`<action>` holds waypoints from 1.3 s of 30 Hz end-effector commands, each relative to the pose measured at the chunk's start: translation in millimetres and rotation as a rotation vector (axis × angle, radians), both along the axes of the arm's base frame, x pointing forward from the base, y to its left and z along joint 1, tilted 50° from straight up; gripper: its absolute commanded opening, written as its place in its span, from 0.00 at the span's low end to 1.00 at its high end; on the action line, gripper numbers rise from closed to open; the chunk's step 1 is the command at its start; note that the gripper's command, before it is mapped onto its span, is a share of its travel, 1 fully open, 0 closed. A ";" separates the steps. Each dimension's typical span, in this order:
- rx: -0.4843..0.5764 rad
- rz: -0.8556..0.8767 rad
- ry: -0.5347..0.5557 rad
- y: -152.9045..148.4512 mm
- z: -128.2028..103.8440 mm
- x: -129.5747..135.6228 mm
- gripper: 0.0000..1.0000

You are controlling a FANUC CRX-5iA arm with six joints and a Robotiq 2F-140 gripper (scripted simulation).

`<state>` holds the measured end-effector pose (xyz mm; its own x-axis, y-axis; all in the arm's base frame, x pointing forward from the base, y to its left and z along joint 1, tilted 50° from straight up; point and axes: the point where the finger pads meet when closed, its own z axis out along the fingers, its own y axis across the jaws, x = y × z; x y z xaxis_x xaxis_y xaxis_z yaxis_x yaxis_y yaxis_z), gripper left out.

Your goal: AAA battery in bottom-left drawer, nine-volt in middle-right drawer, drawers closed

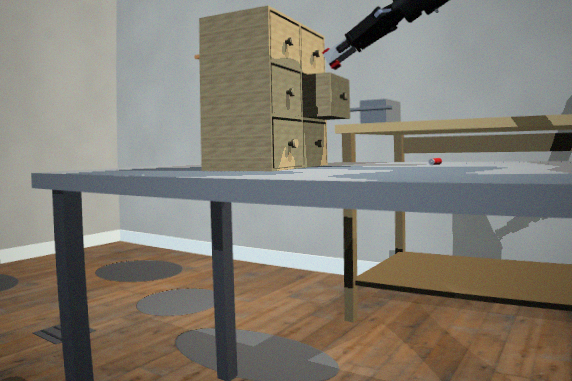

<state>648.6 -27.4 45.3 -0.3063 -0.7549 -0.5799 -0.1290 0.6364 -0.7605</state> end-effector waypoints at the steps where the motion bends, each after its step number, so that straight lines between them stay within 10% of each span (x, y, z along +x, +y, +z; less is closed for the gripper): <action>1: 0.000 0.000 0.000 2.1 0.2 7.7 0.14; 39: 0.000 0.000 0.000 6.8 0.7 26.9 0.14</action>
